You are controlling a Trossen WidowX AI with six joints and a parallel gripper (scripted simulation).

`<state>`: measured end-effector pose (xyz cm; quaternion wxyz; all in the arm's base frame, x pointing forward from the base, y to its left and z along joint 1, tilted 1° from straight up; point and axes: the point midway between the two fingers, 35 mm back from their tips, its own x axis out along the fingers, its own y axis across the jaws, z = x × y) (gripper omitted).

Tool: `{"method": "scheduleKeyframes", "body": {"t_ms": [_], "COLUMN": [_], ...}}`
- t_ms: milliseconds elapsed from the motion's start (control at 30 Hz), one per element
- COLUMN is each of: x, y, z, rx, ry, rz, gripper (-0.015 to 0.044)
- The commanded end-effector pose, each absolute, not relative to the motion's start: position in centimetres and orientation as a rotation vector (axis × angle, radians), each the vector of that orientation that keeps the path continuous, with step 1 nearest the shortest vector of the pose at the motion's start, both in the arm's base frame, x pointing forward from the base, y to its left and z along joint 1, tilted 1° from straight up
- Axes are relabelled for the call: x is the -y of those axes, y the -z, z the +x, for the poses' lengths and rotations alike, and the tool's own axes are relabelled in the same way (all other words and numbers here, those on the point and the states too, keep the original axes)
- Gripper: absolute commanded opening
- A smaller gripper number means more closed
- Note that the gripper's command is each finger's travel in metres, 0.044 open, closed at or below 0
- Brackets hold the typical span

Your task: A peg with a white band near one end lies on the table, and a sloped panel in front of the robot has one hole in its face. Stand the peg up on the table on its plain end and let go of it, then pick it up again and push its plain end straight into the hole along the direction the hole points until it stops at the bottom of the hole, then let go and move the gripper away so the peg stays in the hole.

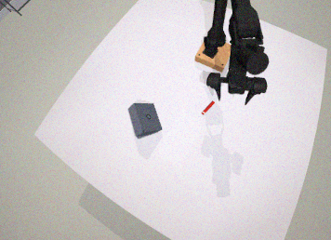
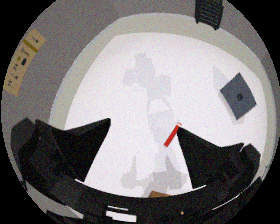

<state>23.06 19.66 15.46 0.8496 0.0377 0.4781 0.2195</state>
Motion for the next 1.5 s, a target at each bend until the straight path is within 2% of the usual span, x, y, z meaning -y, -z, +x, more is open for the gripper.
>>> {"method": "scheduleKeyframes", "body": {"t_ms": [0,633,1467], "x": [-18.9,-14.6,-14.7], "y": [-14.4,-8.4,-5.3], "z": [24.5,28.4,28.8], "rx": [-1.107,-1.515,-1.528], "ry": [-0.357,0.083,0.097], "rz": [0.091,0.124,0.126], "gripper": [0.044,0.044,0.044]}}
